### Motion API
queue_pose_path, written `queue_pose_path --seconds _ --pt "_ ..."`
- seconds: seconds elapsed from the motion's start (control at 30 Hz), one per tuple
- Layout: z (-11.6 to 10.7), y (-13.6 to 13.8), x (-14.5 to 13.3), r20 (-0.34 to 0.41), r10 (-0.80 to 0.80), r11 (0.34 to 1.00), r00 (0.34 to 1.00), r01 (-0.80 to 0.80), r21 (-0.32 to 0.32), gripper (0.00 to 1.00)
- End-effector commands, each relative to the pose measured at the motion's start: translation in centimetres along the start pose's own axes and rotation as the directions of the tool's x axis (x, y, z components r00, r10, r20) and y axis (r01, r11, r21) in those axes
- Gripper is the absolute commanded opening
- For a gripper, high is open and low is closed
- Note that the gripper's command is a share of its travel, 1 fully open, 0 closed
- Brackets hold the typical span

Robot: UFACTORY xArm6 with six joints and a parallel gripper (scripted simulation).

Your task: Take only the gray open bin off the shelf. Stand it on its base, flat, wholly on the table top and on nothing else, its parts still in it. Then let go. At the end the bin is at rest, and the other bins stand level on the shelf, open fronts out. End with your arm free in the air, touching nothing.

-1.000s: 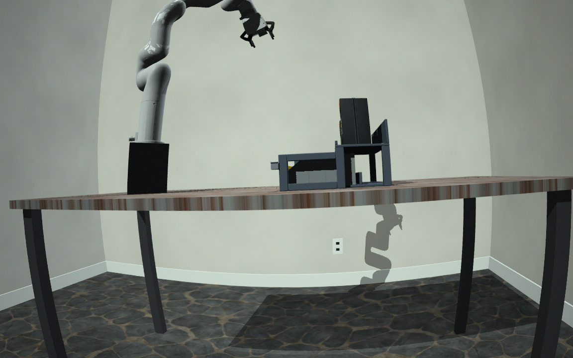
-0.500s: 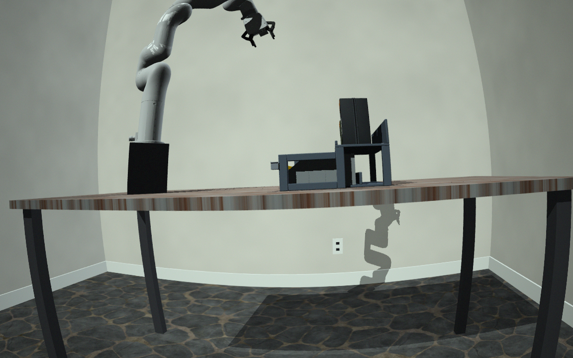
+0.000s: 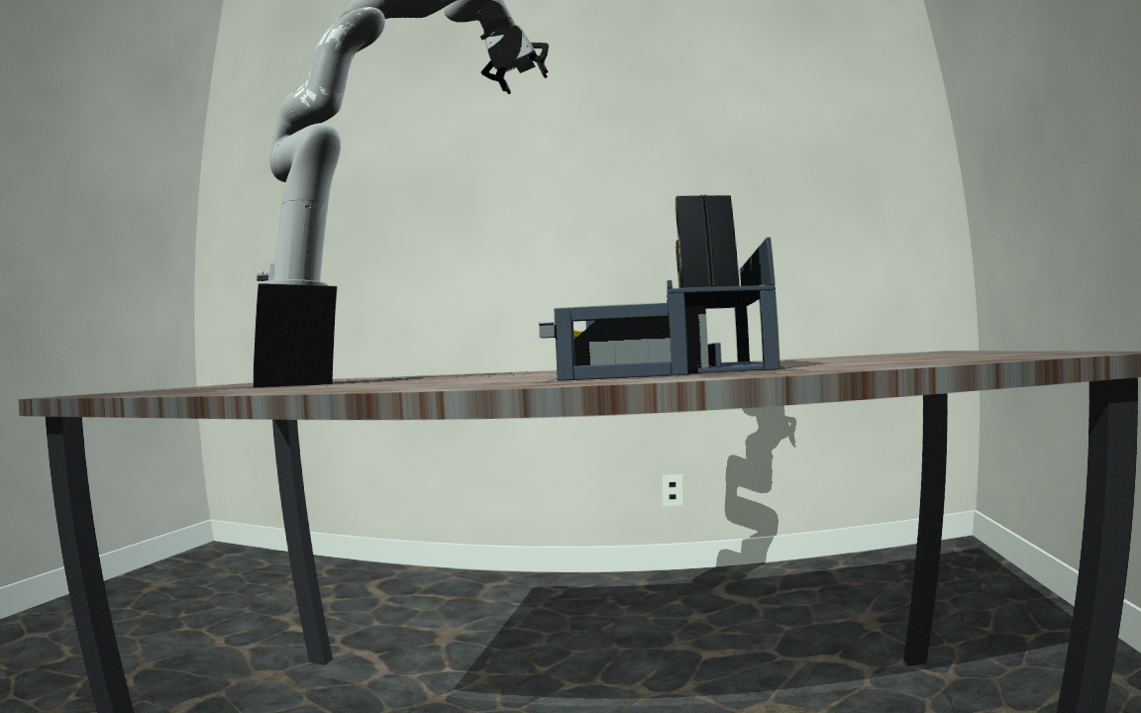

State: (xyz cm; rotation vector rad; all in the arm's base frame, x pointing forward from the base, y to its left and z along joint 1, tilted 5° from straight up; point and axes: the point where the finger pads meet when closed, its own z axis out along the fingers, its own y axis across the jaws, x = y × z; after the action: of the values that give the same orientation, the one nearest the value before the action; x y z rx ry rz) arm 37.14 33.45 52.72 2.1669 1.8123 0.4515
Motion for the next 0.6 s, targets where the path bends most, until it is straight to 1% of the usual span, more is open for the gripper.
queue_pose_path --seconds 0.0,0.57 --pt "0.0 0.05 -0.43 -0.004 0.001 1.0 1.0 -0.001 -0.003 1.0" --pt "0.18 0.05 -0.9 -0.004 0.001 1.0 1.0 -0.001 -0.003 1.0"
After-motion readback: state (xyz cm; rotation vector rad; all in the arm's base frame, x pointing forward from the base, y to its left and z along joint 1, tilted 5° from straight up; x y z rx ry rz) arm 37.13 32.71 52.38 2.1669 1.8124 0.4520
